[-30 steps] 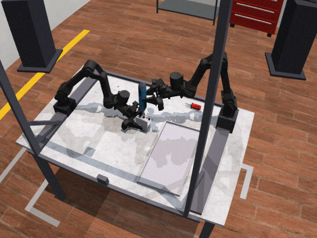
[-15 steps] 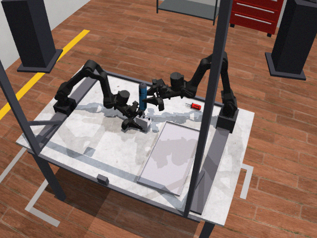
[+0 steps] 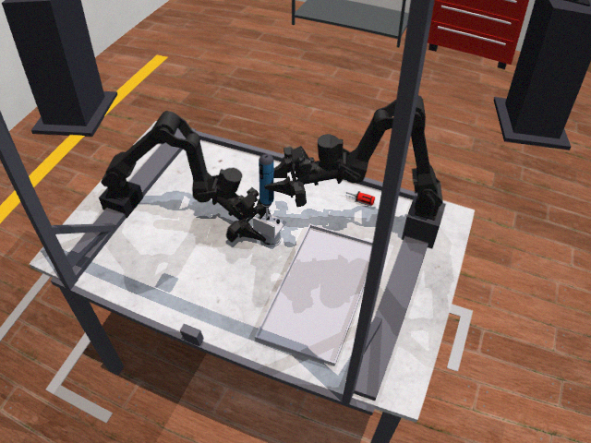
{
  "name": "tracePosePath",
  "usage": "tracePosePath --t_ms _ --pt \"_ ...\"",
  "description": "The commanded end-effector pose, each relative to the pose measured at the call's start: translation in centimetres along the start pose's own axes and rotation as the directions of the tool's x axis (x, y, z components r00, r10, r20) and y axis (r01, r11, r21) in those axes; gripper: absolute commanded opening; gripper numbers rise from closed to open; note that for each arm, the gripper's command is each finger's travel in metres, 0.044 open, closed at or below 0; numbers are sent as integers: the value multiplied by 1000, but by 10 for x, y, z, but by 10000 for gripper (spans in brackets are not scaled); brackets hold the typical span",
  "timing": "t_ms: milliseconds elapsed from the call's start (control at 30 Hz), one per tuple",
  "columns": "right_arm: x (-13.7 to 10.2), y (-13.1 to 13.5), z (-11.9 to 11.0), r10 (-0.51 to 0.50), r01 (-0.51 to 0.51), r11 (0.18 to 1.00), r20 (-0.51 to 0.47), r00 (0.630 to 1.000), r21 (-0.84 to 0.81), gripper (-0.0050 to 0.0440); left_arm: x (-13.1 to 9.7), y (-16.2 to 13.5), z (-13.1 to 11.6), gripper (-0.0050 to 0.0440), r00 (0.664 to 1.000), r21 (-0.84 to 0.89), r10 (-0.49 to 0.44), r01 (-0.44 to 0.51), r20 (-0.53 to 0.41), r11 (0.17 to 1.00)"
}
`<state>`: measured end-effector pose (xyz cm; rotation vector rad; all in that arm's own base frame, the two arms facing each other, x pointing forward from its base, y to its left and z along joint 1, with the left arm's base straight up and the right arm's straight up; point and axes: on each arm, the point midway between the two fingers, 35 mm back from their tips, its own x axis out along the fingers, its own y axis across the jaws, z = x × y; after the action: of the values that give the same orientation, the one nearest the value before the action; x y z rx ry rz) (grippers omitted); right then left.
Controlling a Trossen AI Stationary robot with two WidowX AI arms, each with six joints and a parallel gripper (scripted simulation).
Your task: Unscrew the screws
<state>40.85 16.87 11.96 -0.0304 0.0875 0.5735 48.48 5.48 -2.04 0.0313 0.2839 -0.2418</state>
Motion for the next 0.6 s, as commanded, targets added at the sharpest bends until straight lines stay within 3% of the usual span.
tracePosePath --t_ms 0,100,267,567 --pt "-1 -2 -6 -6 6 1000 -20 1000 1 160 1 3 15 242 1000 16 5 -6 31 1000" --pt "-1 -3 -5 -6 6 1000 -24 1000 -1 160 1 3 15 242 1000 16 5 -6 31 1000" --pt "2 -2 24 -7 7 1000 -17 1000 -3 160 1 3 15 242 1000 16 5 -6 31 1000" --pt "-1 -1 -4 -4 5 1000 -57 998 9 160 1 3 15 242 1000 16 5 -6 31 1000"
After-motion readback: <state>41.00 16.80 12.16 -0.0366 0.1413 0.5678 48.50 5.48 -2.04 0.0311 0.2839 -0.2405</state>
